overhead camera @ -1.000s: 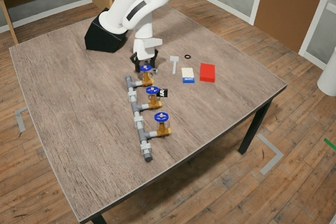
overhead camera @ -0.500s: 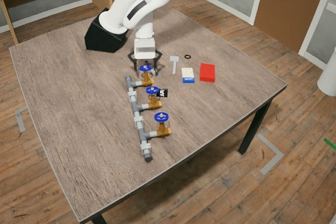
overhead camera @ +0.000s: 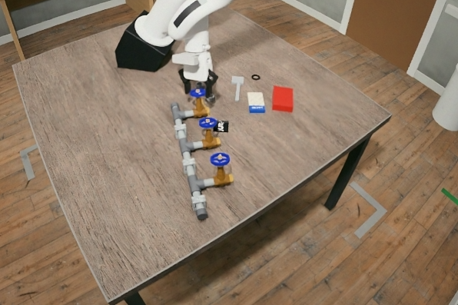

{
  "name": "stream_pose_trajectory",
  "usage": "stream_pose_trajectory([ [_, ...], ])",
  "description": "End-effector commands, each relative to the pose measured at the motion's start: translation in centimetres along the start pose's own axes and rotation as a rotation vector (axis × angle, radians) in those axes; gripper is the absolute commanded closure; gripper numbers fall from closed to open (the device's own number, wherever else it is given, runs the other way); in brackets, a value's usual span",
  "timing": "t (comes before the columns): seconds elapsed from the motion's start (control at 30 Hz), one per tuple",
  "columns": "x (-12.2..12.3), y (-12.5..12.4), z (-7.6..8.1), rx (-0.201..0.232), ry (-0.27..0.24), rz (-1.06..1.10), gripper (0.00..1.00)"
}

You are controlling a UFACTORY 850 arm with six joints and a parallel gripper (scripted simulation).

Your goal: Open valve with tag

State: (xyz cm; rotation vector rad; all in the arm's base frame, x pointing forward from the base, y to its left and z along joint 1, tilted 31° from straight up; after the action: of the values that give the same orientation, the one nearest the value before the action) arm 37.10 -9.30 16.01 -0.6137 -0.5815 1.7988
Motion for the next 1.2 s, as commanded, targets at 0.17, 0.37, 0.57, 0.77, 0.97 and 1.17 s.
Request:
stream_pose_trajectory([
  [0.17, -0.51, 0.0, -0.01, 0.005, -0.068, -0.271, 0.0],
  [0.37, -0.51, 0.0, -0.01, 0.005, -0.068, -0.271, 1.0],
  [0.57, -0.51, 0.0, -0.01, 0.005, -0.068, -0.271, 1.0],
  [0.77, -0.51, 0.0, -0.01, 0.005, -0.068, -0.271, 1.0],
  [0.97, -0.51, 0.0, -0.01, 0.005, -0.068, -0.271, 1.0],
  [1.17, -0.51, 0.0, -0.01, 0.005, -0.068, -0.269, 1.0],
])
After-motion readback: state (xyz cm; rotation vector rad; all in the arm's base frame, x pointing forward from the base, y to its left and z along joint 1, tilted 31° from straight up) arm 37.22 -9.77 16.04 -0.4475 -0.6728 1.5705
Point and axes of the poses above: the point where the finger pads meet when closed, its own z axis back along the fingers, its own y axis across the jaws, x = y × z, the point moved 7 cm from there along z, back along the fingers, and after that the axes turned 7 degrees about z, right-handed, at the moved point
